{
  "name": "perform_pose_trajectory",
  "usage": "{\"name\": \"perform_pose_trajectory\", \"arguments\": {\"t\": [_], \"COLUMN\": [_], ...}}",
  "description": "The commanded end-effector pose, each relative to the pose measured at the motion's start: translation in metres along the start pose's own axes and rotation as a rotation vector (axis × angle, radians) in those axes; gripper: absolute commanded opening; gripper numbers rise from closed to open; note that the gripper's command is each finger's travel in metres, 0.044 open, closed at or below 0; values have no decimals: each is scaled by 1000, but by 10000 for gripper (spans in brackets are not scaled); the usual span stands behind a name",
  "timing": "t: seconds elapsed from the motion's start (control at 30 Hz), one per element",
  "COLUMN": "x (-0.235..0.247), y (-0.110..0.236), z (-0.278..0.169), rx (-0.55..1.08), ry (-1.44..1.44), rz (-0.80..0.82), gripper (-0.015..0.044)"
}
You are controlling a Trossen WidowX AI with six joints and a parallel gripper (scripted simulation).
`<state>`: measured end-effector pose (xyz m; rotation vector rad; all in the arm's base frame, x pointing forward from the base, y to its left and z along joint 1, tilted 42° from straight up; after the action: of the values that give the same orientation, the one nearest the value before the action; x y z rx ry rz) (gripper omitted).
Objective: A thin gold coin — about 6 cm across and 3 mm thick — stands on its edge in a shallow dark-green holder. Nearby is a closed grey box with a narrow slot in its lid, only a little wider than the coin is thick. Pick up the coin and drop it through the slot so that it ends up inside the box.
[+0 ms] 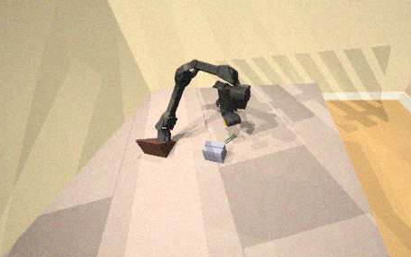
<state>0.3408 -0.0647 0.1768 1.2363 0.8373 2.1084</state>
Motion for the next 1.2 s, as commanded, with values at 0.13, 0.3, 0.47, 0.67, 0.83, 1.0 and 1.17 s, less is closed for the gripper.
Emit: {"name": "perform_pose_trajectory", "arguments": {"t": [0.13,0.3,0.47,0.67,0.83,1.0,1.17], "x": [-2,-2,-3,-3,-10,-19,-28], "y": [1,2,2,2,2,2,3], "z": [3,5,6,6,0,-9,-19], "rx": [0,-1,-1,-1,-1,0,0], "ry": [-289,-457,-602,-607,-608,-609,-609], "rz": [-6,-6,-6,-6,-9,-12,-15], "gripper": [0,0,0,0,0,0,0]}}
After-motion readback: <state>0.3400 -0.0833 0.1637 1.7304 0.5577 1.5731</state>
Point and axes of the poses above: the point midway between the two fingers, 35 mm back from their tips, its own y axis back along the fingers, its own x axis across the jaws, z = x × y, the point moved 3 cm from there along y, back along the fingers
